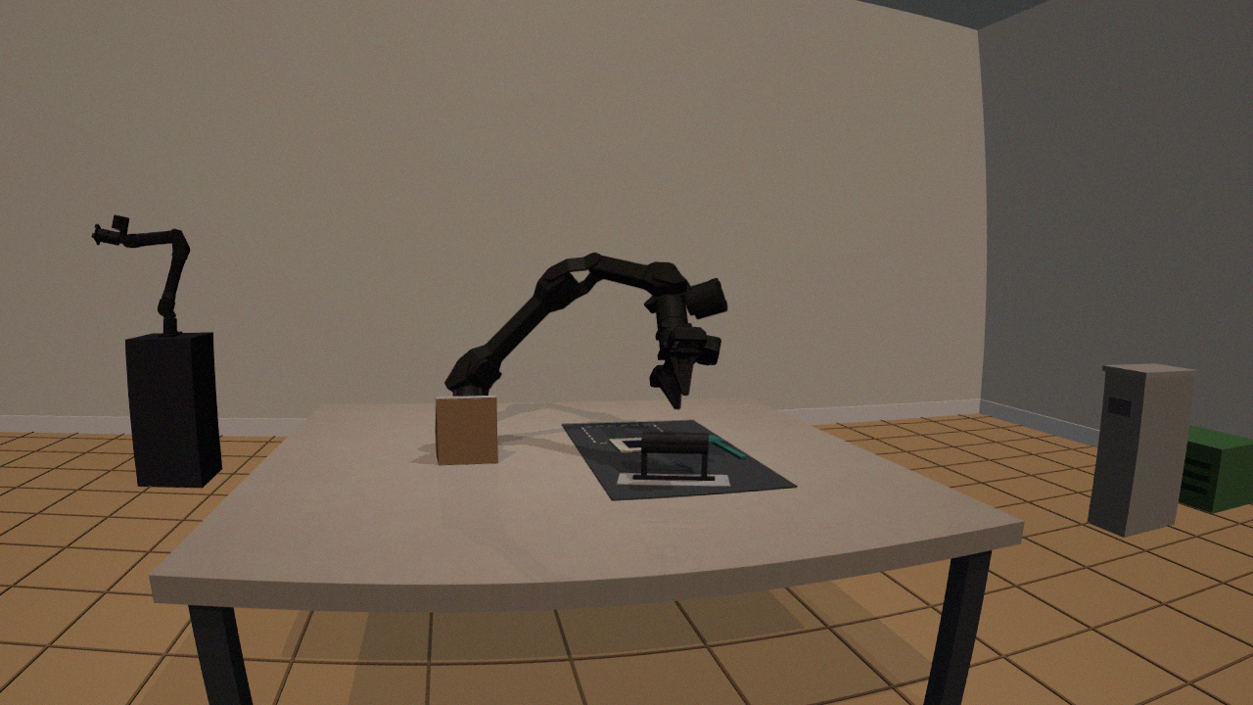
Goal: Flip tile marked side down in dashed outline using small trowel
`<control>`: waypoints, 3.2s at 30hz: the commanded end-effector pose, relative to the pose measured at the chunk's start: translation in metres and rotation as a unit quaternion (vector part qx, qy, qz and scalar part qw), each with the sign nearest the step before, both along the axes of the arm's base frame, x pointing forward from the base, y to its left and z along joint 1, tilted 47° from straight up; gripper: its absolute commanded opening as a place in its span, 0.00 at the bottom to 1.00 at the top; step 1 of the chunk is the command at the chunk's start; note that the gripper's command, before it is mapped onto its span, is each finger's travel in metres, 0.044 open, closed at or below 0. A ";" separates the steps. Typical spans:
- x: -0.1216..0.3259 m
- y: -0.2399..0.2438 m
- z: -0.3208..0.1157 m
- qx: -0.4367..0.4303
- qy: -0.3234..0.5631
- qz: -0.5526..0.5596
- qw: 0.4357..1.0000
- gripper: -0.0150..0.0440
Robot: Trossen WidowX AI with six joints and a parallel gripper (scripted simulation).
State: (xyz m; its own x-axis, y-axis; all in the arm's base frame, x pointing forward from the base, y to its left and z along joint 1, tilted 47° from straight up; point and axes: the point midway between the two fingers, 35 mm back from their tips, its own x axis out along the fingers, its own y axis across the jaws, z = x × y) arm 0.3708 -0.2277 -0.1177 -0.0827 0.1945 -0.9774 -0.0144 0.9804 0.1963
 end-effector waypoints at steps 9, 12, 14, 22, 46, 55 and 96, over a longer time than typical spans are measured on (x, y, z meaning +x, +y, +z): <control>-0.007 0.019 -0.017 0.172 0.028 -0.075 0.982 0.71; -0.008 0.023 -0.019 0.216 0.033 -0.099 0.971 0.71; -0.009 0.026 -0.019 0.244 0.036 -0.116 0.962 0.71; -0.010 0.029 -0.021 0.266 0.039 -0.130 0.954 0.71; -0.013 0.057 -0.048 0.280 0.052 -0.141 0.948 0.71; -0.014 0.061 -0.052 0.281 0.054 -0.143 0.947 0.67; -0.014 0.061 -0.052 0.298 -0.063 0.074 0.950 0.47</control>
